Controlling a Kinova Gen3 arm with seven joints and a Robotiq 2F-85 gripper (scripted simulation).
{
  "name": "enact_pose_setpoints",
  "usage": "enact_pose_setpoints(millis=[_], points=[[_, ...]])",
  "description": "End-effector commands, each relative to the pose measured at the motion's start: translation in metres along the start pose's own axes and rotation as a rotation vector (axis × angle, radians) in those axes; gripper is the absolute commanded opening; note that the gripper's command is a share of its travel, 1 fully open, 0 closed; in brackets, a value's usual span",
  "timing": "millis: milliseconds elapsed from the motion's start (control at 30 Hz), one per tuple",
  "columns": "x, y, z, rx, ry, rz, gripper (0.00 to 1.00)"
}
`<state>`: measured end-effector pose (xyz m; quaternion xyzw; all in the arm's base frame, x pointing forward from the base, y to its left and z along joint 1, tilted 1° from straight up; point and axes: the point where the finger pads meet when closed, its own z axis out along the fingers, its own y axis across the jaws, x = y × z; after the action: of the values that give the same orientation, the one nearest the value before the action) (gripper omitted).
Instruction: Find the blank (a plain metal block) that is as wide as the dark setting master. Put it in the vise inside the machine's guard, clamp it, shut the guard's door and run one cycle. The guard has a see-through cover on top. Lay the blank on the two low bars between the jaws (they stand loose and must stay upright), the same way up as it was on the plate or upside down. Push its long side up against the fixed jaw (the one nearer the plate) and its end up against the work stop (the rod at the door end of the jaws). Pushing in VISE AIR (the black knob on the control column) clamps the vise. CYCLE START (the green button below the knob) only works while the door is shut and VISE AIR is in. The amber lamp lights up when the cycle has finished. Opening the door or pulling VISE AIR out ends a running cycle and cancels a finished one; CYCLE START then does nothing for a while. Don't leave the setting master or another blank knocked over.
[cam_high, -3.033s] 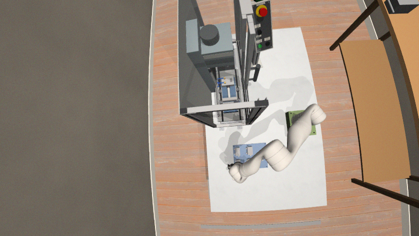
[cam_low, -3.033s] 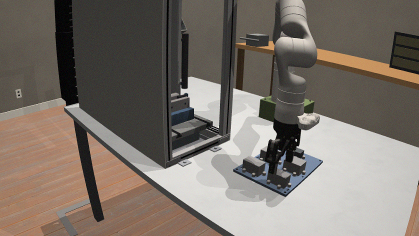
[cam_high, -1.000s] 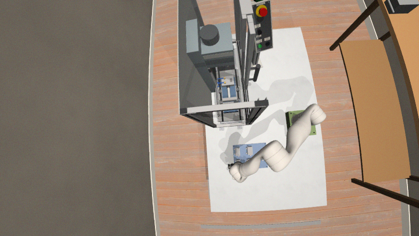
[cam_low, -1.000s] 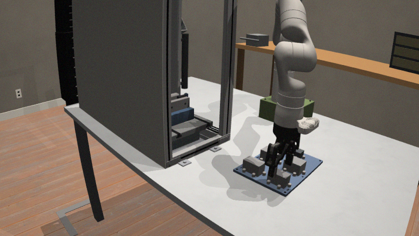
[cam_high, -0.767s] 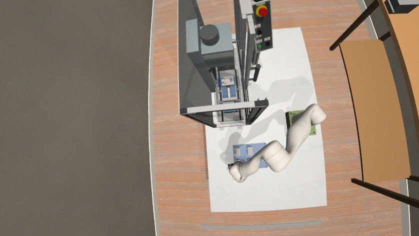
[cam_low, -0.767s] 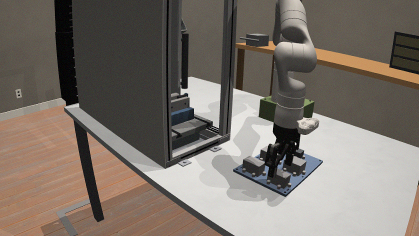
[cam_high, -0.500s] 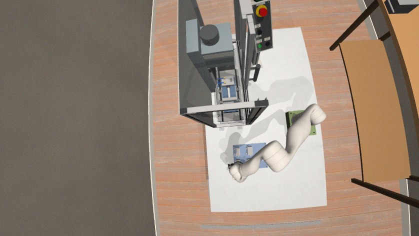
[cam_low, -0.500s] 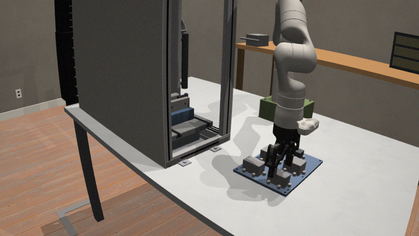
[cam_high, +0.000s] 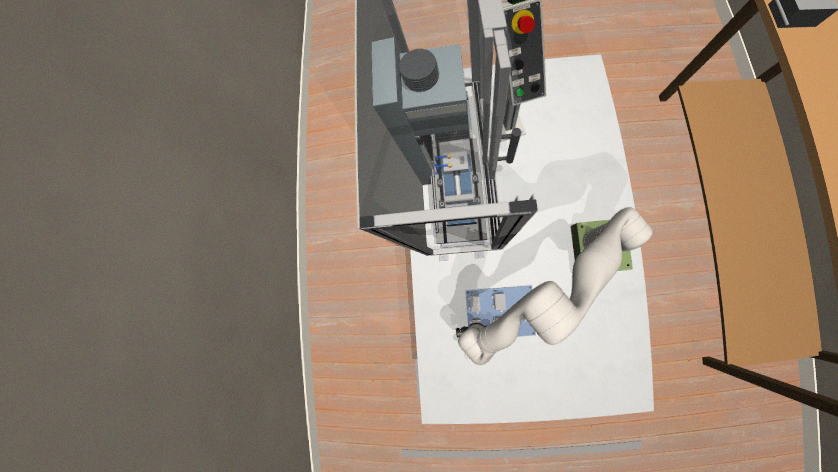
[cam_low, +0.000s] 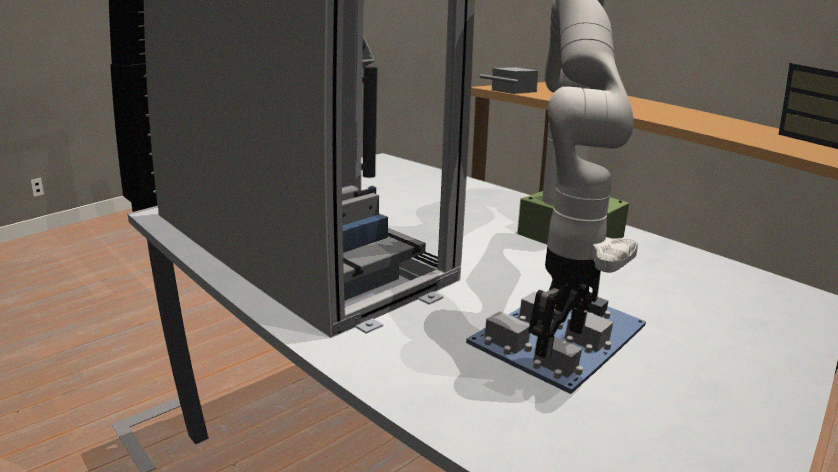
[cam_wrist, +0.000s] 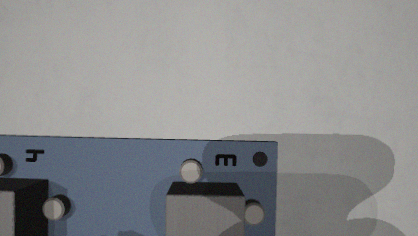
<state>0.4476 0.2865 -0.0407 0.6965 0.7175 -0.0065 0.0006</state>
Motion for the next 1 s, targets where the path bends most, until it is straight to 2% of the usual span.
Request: enact_pose_setpoints(millis=[0, 433, 467, 967], points=[[-0.0001, 0.0013, 0.0012, -0.004, 0.001, 0.009, 1.0], [-0.0003, 0.0014, 0.0017, -0.004, 0.001, 0.011, 1.0], [0.0003, 0.0005, 0.0004, -0.001, 0.001, 0.0, 0.1], [0.0003, 0.0005, -0.0008, -0.001, 0.001, 0.0, 0.1]])
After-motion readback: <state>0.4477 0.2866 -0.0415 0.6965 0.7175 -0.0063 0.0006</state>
